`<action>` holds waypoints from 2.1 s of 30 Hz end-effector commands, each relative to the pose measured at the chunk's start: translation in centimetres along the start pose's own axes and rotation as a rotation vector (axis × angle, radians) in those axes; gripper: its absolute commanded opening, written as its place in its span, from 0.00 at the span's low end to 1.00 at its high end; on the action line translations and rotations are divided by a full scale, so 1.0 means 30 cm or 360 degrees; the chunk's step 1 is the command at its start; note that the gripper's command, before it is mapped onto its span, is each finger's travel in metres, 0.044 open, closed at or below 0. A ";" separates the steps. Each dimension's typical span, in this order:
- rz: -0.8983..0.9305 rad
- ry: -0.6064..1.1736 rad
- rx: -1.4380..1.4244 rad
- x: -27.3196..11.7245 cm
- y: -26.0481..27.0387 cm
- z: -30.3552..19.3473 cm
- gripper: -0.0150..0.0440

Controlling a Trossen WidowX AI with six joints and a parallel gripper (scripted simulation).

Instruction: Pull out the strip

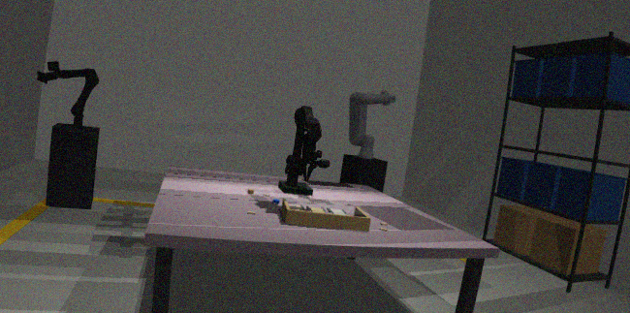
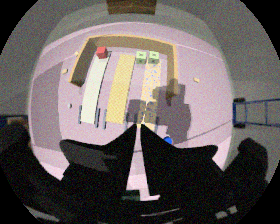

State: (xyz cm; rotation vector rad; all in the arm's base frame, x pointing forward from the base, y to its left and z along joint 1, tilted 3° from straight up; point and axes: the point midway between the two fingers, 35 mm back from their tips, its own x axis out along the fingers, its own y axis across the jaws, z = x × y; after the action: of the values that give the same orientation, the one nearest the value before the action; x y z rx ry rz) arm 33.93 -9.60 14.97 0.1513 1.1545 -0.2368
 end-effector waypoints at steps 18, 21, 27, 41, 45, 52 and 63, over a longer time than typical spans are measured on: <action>-0.0010 0.0520 0.0097 0.196 -0.096 -0.031 0.25; -0.0010 0.0520 0.0097 0.212 -0.096 -0.035 0.25; -0.0010 0.0520 0.0097 0.244 -0.097 -0.045 0.25; -0.0011 0.0520 0.0097 0.316 -0.101 -0.070 0.25; -0.0011 0.0520 0.0097 0.336 -0.102 -0.078 0.25; -0.0011 0.0520 0.0097 0.371 -0.106 -0.094 0.25; -0.0011 0.0520 0.0097 0.378 -0.107 -0.097 0.25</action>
State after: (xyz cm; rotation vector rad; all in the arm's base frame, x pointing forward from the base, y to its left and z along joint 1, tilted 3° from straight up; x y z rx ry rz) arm 34.91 -13.28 3.55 0.2484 1.4709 -0.2666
